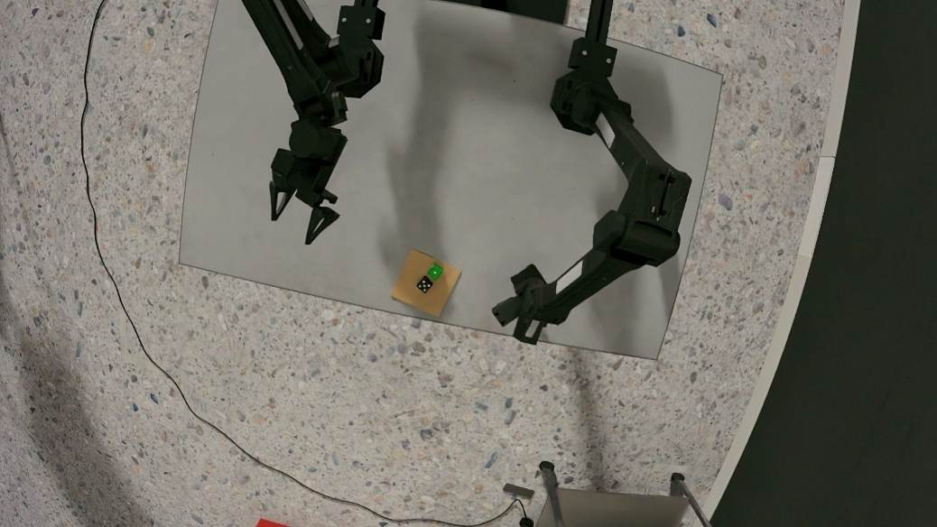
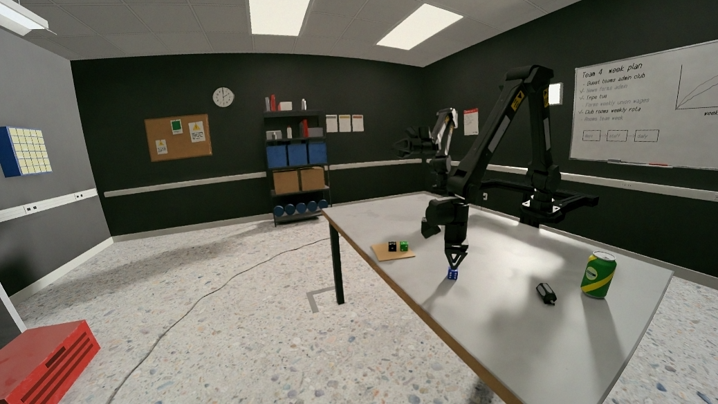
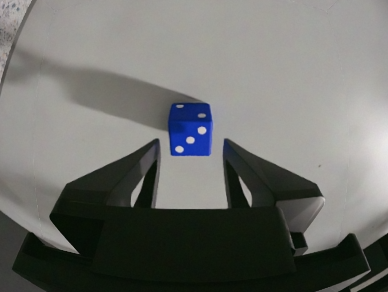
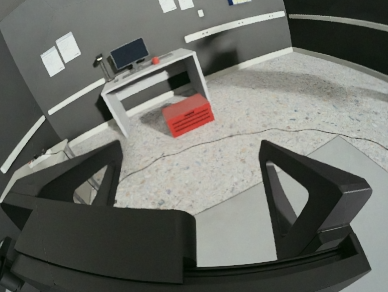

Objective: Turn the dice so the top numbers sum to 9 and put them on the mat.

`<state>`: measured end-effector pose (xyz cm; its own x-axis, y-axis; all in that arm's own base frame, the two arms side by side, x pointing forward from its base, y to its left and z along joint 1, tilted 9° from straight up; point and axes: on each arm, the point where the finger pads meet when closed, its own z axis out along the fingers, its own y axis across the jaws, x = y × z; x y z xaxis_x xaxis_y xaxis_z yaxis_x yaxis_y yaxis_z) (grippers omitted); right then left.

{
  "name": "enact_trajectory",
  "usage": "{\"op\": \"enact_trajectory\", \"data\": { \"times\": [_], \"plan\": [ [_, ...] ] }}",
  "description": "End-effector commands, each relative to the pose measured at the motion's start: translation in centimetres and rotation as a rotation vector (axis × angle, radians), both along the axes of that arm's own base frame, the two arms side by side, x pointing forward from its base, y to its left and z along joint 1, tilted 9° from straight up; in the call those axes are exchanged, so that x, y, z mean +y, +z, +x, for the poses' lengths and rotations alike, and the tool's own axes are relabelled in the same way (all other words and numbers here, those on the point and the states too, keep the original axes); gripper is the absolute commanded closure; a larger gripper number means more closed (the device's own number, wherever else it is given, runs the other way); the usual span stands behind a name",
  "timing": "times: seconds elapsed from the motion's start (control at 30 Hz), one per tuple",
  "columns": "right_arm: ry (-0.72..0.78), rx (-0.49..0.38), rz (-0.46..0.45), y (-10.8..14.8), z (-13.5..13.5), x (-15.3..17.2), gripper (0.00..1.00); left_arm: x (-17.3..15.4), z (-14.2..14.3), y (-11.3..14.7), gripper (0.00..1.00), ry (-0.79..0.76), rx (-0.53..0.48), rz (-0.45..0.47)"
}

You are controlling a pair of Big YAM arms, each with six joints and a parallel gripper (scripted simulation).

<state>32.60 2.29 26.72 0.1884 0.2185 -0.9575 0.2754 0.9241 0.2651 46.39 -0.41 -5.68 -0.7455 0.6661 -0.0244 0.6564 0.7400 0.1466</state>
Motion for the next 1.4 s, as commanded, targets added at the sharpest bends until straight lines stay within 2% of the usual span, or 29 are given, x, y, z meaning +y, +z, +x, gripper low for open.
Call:
{"op": "enact_trajectory", "data": {
  "times": [0.0,0.6,0.9,1.37],
  "plan": [
    [0.0,-0.007,0.003,0.3,0.1,0.0,0.0,0.8,0.6,0.5,0.55,0.005,-0.021,-0.003],
    [0.0,-0.007,0.003,0.3,0.1,0.0,0.0,0.8,0.6,0.5,0.55,0.007,-0.021,-0.003],
    [0.0,-0.007,0.003,0.3,0.1,0.0,0.0,1.0,0.1,-1.5,0.55,0.005,0.001,-0.002],
    [0.0,-0.007,0.003,0.3,0.1,0.0,0.0,1.2,1.2,-3.5,0.55,0.006,-0.014,-0.002]
  ]
}}
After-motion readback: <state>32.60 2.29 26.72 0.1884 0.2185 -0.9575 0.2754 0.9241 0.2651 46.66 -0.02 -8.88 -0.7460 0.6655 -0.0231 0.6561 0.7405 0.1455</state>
